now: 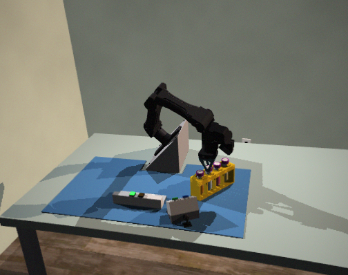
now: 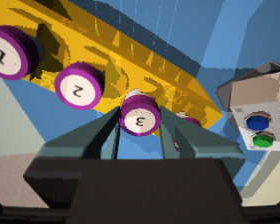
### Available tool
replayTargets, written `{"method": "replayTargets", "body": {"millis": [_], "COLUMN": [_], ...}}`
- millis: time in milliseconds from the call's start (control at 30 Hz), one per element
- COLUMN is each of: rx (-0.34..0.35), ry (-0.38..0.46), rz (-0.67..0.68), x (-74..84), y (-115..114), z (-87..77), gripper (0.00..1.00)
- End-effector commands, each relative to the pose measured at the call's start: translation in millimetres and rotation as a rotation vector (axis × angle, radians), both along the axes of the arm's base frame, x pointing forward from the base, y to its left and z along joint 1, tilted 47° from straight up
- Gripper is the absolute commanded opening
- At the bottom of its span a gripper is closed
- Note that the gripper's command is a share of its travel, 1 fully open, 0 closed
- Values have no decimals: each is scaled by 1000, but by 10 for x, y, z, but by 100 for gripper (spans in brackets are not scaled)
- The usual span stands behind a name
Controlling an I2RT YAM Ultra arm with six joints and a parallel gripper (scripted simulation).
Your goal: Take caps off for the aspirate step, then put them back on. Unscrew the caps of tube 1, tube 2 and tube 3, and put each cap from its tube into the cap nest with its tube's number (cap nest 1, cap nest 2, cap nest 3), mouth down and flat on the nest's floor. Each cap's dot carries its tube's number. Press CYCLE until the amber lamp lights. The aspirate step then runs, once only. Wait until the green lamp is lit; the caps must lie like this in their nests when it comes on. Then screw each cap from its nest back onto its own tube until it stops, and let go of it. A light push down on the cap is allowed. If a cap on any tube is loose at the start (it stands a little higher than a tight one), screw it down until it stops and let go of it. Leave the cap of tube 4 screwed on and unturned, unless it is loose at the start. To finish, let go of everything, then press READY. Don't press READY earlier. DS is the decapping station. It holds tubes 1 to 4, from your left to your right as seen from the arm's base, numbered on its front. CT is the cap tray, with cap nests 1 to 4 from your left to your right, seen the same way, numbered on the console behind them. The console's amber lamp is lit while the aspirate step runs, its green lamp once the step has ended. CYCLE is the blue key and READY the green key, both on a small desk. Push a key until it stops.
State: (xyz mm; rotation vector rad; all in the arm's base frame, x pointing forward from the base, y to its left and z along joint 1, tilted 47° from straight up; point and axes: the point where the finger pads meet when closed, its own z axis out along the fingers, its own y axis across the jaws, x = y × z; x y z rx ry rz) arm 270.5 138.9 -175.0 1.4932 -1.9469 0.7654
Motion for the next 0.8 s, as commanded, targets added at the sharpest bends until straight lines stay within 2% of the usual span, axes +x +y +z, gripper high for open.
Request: {"method": "replayTargets", "body": {"millis": [0, 367, 767], "rx": [14, 14, -20], "ry": [-3, -3, -293], "rz": [15, 15, -258], "x": [29, 29, 29], "y": [59, 58, 54], "z": [27, 27, 23], "gripper": [0, 0, 0]}}
